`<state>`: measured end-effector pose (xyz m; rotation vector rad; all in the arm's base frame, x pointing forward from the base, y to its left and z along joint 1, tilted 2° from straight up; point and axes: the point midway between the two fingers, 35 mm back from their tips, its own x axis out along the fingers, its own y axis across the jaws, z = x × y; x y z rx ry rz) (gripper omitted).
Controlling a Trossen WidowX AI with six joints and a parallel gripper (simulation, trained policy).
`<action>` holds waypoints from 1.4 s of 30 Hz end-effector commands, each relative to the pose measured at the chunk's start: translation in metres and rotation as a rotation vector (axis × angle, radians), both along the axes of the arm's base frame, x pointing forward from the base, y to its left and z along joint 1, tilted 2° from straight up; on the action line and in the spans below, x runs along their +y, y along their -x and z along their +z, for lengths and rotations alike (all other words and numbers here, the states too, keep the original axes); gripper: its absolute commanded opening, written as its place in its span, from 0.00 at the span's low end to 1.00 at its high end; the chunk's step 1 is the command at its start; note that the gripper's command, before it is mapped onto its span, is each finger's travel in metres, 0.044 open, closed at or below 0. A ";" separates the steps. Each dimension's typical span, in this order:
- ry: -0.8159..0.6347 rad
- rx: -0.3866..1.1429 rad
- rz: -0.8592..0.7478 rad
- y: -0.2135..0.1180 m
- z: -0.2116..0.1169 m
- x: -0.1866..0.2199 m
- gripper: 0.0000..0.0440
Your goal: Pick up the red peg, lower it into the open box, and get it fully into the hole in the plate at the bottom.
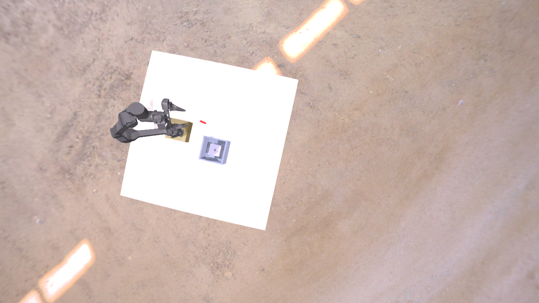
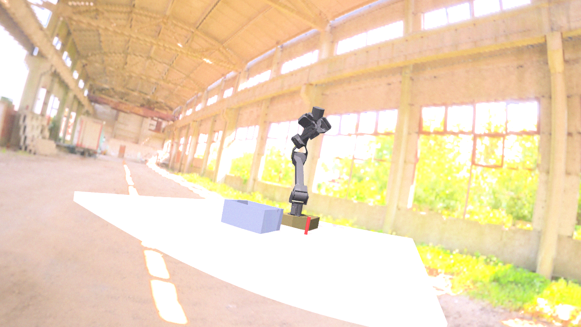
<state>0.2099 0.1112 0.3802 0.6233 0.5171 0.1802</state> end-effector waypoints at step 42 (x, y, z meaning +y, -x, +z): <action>0.333 1.129 -0.294 0.057 -0.294 0.020 1.00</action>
